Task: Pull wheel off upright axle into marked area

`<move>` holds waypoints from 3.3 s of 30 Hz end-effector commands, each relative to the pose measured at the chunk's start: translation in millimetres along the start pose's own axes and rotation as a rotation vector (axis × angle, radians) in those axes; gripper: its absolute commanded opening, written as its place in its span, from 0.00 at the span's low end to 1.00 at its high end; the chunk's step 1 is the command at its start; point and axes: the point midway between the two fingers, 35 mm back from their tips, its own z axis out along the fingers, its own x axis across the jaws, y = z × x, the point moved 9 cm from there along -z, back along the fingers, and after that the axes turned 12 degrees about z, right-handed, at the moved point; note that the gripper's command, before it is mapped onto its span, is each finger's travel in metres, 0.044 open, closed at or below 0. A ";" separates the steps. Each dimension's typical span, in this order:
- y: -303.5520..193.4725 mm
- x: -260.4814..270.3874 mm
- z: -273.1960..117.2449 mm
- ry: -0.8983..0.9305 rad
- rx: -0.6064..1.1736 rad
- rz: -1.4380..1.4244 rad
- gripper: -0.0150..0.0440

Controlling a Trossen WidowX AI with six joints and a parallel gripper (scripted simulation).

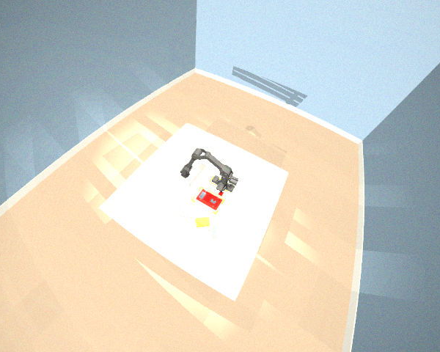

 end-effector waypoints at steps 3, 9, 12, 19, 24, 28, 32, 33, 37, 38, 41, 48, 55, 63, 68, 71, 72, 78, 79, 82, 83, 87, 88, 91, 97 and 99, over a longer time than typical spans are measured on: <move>-0.4 -0.8 -5.4 0.006 0.002 0.000 0.25; -17.0 -12.1 -6.8 0.005 0.003 -0.001 0.25; -26.0 -18.9 -7.6 0.005 0.004 -0.001 0.25; -45.4 -35.6 -9.4 0.003 0.007 -0.016 0.25; -56.9 -46.8 -10.4 0.002 0.008 -0.017 0.25; -66.4 -56.8 -11.2 0.003 0.009 -0.012 0.25; -75.4 -67.1 -12.0 0.003 0.011 -0.007 0.25; -77.6 -69.7 -12.2 0.003 0.011 -0.005 0.25; -80.7 -73.6 -11.9 0.003 0.011 -0.003 0.25; -80.7 -73.5 -10.8 0.003 0.011 -0.003 0.25; -80.8 -73.4 -4.8 0.003 0.011 -0.003 0.25; -81.2 -73.1 10.5 0.003 0.011 -0.003 0.25; -83.1 -71.0 50.0 0.003 0.011 -0.003 0.25; -81.5 -73.7 92.4 0.003 0.011 -0.003 0.25; -81.6 -73.7 88.2 -0.008 0.008 -0.009 0.30; -81.6 -73.7 88.2 -0.008 0.008 -0.009 0.43; -81.6 -73.7 88.2 -0.008 0.008 -0.009 0.48; -81.7 -73.6 86.6 -0.007 0.008 -0.009 0.74; -81.8 -73.4 83.4 -0.007 0.008 -0.008 0.76; -82.2 -72.7 64.9 -0.003 0.009 -0.007 0.76; -82.2 -72.8 56.0 -0.002 0.010 -0.006 0.76; -81.0 -74.3 28.2 0.003 0.011 -0.003 0.76; -81.0 -74.3 28.2 0.003 0.011 -0.003 0.76; -81.2 -74.4 36.3 0.004 0.016 -0.009 0.81; -61.8 -100.7 11.9 0.002 0.013 -0.007 1.00; -54.2 -111.1 4.0 0.000 0.011 -0.006 1.00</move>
